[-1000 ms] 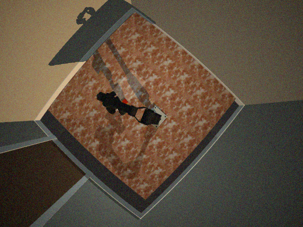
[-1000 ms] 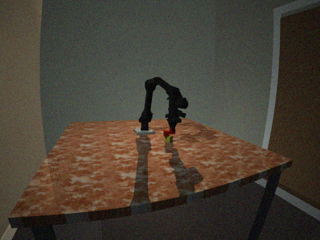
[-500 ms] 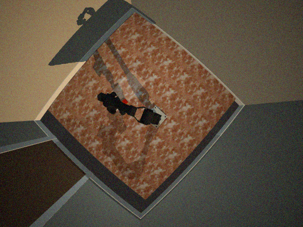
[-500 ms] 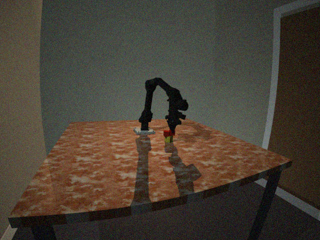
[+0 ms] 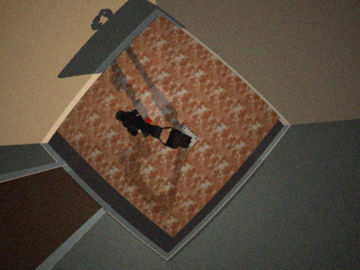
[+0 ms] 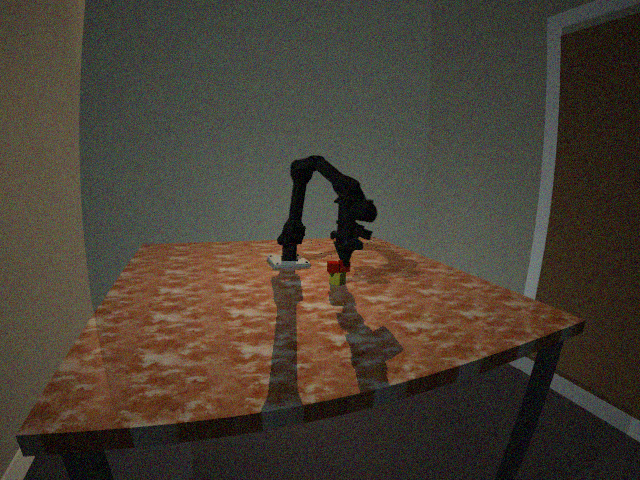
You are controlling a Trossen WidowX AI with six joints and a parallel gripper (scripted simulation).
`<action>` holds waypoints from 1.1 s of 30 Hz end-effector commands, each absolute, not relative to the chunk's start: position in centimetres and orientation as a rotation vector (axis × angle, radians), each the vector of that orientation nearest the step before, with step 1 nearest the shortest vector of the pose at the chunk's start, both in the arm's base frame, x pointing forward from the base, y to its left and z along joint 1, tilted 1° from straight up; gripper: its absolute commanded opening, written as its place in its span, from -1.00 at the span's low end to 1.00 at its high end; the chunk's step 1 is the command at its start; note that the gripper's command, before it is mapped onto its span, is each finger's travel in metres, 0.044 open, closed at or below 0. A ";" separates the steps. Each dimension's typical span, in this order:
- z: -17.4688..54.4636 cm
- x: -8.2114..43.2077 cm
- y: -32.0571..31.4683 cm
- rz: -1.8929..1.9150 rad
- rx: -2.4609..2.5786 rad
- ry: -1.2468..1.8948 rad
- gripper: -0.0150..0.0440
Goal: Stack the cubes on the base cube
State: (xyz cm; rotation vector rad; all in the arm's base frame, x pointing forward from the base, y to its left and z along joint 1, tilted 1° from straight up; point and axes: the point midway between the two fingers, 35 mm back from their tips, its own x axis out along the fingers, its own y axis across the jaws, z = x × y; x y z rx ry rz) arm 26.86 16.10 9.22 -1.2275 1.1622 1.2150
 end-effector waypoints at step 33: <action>11.9 26.8 16.1 1.215 -1.228 1.162 0.20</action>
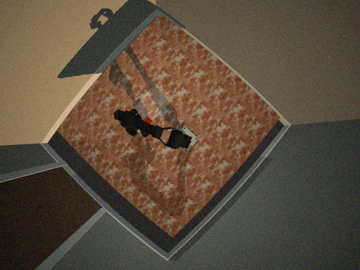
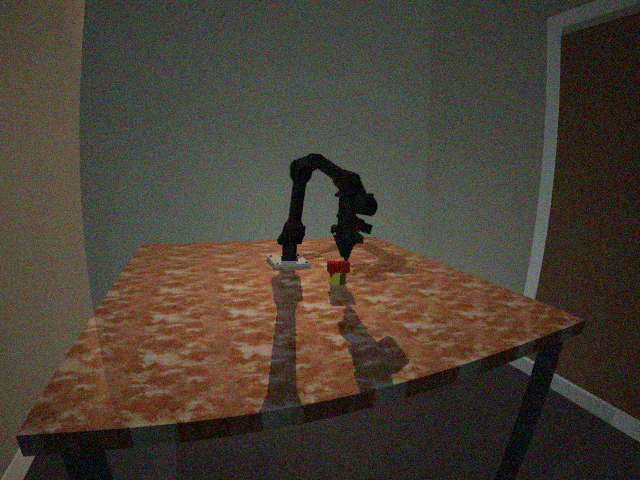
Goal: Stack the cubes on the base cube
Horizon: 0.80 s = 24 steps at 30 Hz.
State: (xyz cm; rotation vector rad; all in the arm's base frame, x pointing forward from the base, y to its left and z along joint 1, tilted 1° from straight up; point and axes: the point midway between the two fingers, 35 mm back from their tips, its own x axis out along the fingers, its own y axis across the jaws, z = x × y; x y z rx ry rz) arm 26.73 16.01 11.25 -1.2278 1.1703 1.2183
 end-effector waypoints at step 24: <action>14.8 26.7 16.0 1.215 -1.228 1.162 0.20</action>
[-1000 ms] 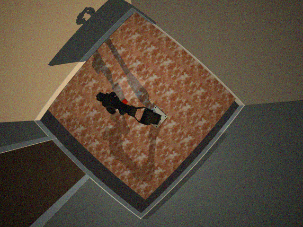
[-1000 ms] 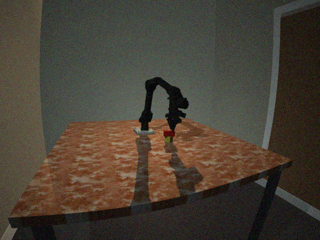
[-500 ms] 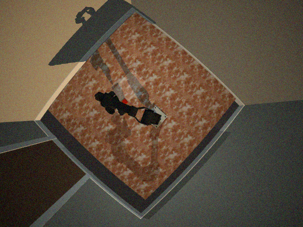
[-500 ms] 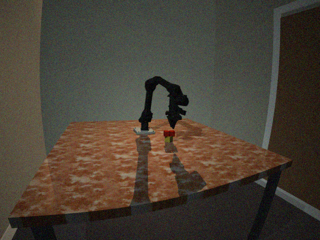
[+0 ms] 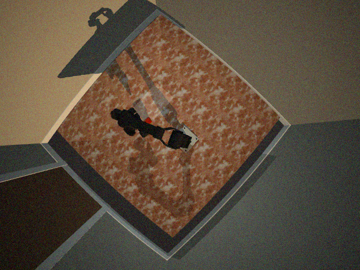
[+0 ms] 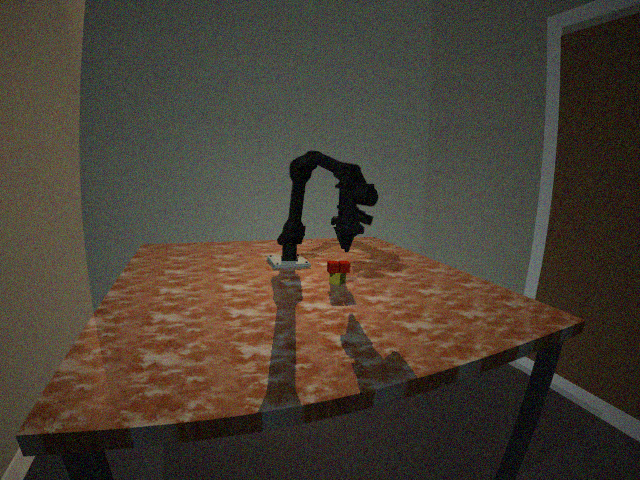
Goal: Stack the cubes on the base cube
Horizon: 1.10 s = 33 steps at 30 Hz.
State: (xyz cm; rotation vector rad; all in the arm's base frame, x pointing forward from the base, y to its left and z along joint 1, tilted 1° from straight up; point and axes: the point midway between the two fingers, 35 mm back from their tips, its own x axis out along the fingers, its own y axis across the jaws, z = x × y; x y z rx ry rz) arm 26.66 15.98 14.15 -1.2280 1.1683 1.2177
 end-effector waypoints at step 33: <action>15.5 19.6 24.3 1.224 -1.220 1.165 0.86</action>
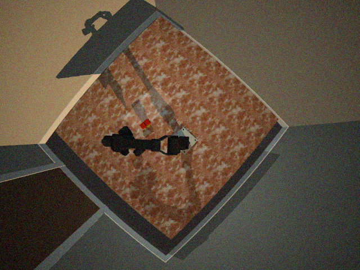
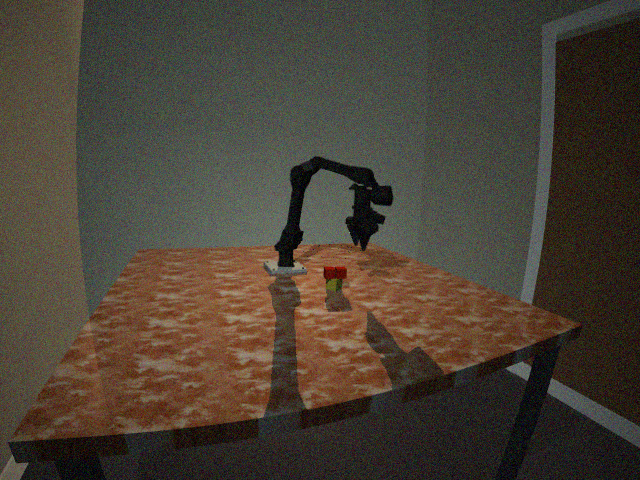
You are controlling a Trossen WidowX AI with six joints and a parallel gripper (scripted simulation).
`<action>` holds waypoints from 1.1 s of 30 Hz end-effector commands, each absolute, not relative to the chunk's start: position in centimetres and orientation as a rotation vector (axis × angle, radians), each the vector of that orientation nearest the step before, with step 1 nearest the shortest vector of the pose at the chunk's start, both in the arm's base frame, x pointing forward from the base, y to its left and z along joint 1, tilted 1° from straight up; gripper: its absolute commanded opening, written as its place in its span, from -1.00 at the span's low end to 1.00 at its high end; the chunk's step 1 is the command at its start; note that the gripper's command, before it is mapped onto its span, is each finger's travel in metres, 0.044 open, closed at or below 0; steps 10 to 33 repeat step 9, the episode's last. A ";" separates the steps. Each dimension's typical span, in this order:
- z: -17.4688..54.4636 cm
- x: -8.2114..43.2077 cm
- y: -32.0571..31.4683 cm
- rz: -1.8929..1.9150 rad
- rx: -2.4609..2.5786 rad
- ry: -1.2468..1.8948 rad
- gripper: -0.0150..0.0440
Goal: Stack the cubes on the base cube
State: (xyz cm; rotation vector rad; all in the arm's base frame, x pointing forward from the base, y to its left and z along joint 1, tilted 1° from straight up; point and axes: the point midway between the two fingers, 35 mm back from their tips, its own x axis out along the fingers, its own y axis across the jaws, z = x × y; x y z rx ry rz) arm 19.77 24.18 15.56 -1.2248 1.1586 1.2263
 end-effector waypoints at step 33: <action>15.5 19.6 24.3 1.224 -1.220 1.165 0.86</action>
